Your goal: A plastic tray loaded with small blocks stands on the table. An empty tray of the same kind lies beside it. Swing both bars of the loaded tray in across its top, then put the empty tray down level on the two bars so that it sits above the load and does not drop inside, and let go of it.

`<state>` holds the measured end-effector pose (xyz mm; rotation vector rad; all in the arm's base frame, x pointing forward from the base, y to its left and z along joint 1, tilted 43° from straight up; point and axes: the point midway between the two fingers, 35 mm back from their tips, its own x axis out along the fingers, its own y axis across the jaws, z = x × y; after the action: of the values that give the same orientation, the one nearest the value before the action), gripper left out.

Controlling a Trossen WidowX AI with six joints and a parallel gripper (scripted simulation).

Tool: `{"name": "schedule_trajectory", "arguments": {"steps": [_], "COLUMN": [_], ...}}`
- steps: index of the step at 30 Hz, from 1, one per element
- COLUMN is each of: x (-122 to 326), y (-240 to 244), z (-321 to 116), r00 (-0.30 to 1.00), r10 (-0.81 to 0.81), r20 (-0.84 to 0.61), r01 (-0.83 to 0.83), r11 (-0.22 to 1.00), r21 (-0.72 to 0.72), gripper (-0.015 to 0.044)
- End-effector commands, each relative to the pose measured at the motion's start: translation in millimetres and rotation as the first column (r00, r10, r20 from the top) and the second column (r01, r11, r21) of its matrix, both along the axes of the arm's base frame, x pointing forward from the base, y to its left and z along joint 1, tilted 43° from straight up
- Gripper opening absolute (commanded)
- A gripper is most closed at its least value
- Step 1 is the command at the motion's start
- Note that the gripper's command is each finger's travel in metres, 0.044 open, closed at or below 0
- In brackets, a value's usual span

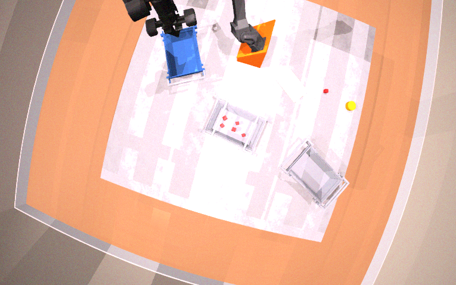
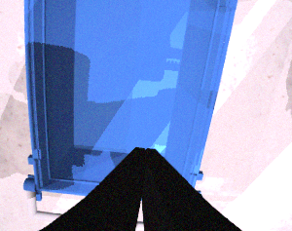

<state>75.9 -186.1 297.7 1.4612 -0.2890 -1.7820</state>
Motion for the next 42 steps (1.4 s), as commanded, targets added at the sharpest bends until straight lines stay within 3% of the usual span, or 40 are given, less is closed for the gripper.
{"name": "schedule_trajectory", "arguments": {"steps": [1,23,34,40,42], "x": [0.7,0.7,0.1,-3.9,-5.5], "y": [-0.1,-0.1,3.5,1.1,0.2], "z": [-0.3,-0.3,1.3,-12.2,-17.3], "r00": [1.000,1.000,1.000,0.871,0.767], "r10": [0.005,0.005,0.017,0.359,0.470], "r20": [-0.001,-0.001,-0.015,-0.335,-0.437], "r01": [-0.005,-0.005,-0.017,-0.353,-0.461], "r11": [1.000,1.000,1.000,0.932,0.877], "r21": [0.002,0.002,0.010,0.082,0.136], "gripper": [0.0000,0.0000,0.0289,0.0440,0.0440]}}
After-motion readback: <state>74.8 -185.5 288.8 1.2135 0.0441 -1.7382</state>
